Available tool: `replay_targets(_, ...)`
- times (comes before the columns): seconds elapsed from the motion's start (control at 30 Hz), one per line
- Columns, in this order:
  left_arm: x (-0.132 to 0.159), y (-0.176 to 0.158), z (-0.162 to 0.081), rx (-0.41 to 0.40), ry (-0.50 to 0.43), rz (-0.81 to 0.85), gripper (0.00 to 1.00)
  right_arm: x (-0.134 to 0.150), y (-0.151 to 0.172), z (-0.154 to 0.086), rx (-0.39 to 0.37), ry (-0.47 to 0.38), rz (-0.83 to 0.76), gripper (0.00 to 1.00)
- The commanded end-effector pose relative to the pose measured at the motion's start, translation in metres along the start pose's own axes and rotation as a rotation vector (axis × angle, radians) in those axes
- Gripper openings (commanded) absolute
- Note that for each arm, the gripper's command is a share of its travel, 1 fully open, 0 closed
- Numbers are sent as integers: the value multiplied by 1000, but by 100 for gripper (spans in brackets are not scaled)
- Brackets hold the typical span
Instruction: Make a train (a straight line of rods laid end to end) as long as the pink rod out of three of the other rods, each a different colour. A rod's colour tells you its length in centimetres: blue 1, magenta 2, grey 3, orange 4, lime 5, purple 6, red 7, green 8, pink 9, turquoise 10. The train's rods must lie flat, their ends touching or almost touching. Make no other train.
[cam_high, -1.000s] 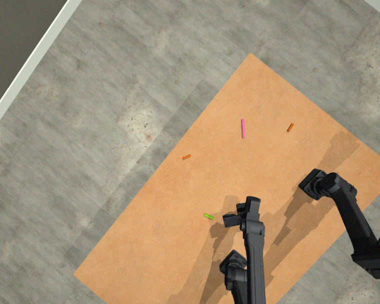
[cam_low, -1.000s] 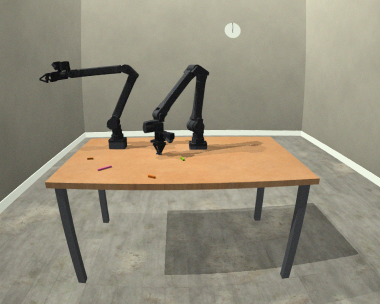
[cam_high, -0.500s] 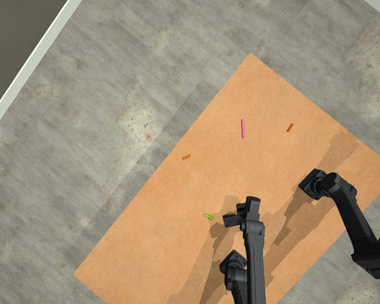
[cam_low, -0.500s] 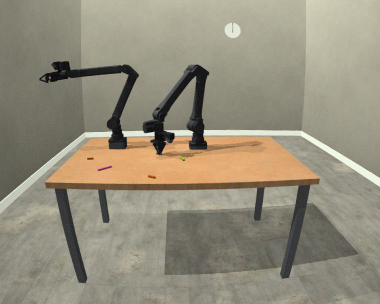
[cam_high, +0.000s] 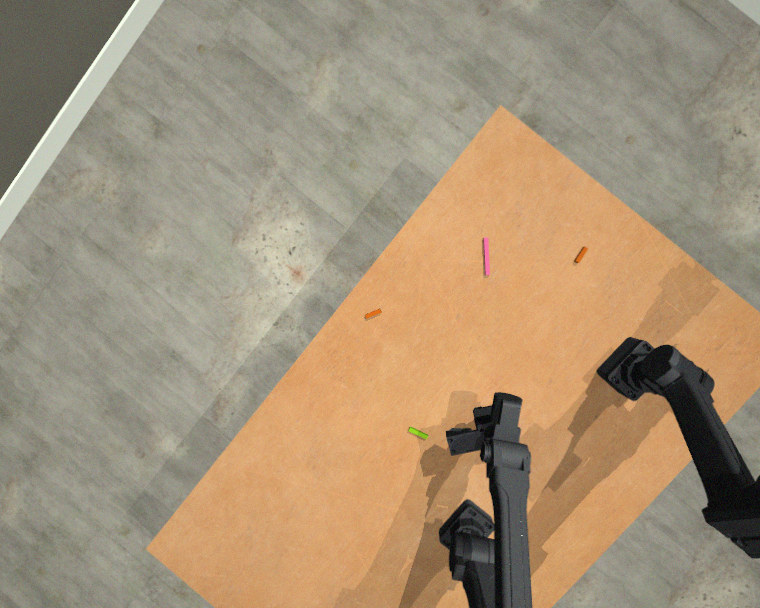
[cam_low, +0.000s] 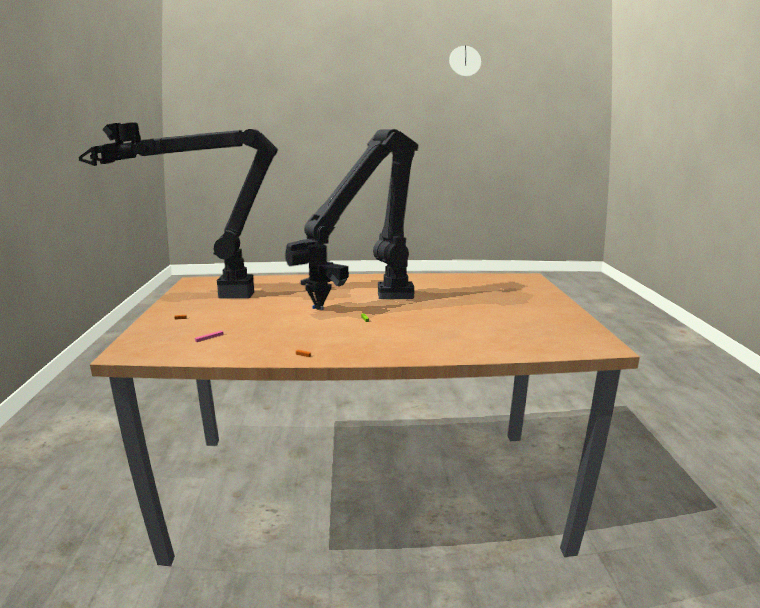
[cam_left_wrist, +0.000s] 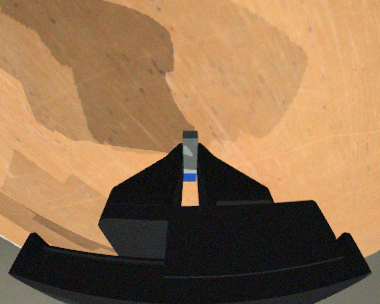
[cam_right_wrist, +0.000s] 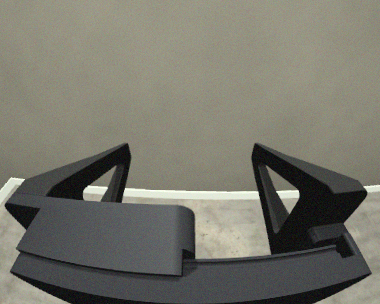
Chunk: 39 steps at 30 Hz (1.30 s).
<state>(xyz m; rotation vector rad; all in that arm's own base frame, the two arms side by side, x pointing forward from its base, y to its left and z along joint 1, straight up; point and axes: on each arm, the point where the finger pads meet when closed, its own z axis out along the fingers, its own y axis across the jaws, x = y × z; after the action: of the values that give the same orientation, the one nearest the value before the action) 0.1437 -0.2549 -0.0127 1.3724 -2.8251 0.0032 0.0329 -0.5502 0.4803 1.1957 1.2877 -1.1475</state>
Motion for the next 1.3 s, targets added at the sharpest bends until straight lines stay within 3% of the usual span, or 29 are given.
replay_targets(0.0,6,-4,-1,9,2,-6,4,-20,-8,-7,16,-54,13,100)
replay_targets(0.8,6,-5,-1,9,2,-9,4,-20,-8,-7,16,-54,13,100)
replay_targets(1.27,6,-5,-1,9,2,-9,23,-20,-8,-7,16,-54,13,100)
